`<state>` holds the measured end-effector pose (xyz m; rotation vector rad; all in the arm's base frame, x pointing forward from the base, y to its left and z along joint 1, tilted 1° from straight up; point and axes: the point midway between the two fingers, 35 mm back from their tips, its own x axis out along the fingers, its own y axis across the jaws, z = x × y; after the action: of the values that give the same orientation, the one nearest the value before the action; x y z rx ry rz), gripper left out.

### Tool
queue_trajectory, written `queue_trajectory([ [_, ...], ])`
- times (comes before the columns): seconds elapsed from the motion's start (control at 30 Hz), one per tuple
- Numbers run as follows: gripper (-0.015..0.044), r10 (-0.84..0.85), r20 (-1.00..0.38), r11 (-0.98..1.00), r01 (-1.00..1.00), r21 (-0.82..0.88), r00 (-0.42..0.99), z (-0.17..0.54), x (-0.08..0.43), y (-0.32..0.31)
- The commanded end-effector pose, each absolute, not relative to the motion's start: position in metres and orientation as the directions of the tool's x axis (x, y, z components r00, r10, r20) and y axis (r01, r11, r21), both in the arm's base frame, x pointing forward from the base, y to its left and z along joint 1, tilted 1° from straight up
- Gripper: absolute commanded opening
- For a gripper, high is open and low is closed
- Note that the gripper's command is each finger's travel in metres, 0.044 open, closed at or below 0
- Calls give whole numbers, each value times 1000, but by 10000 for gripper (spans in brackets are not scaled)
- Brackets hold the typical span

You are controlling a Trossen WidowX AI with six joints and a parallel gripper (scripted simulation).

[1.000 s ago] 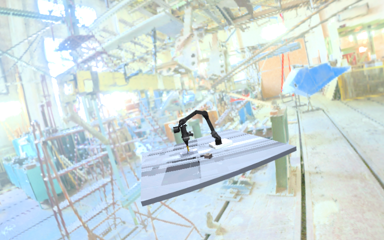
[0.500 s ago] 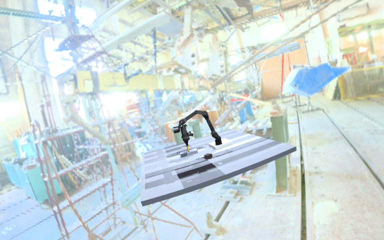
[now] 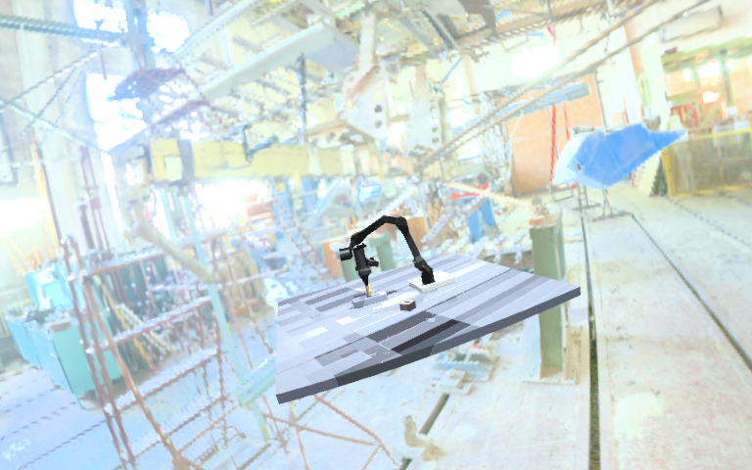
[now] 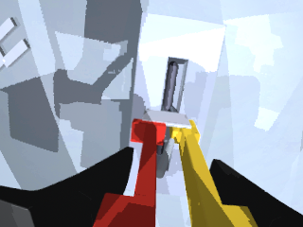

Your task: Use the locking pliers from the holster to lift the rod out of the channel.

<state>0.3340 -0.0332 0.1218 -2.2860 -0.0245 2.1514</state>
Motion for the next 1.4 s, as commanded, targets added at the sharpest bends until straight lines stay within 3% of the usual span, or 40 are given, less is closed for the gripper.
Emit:
queue_trajectory([
  [0.0,101,11,-998,-1000,11,-10,62,122,334,-34],
  [1.37,101,29,-998,-1000,10,-29,61,152,333,-42],
])
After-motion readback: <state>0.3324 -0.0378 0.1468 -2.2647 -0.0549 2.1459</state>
